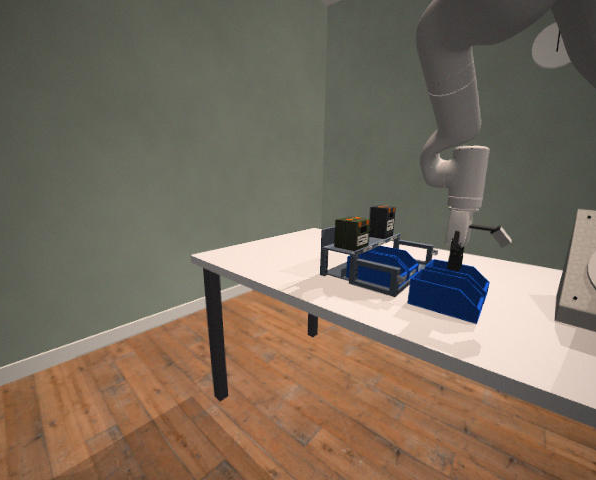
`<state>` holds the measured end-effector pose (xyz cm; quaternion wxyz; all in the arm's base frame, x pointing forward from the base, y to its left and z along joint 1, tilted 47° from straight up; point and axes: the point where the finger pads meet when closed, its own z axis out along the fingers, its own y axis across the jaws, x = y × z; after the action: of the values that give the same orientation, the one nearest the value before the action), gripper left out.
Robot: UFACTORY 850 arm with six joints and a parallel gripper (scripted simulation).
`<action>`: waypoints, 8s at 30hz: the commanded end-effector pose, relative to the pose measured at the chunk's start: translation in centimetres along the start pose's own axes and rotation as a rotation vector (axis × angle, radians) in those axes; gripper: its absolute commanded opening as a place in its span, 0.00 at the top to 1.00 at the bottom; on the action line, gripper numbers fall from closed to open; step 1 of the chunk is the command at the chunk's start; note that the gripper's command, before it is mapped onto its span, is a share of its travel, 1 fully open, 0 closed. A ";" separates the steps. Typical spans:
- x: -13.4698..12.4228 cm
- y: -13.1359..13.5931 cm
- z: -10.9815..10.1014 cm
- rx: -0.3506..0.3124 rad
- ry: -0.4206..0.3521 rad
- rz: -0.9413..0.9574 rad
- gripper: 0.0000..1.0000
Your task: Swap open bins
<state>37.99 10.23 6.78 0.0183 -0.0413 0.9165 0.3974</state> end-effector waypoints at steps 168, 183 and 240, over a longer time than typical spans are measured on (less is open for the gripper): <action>0.4 -6.1 1.1 0.000 -0.001 0.001 1.00; 0.9 -13.3 1.2 0.000 -0.001 0.002 1.00; -3.8 -13.4 0.3 0.002 0.212 0.002 1.00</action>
<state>42.74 1.71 -3.13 -0.0459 -0.0705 0.9171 0.3897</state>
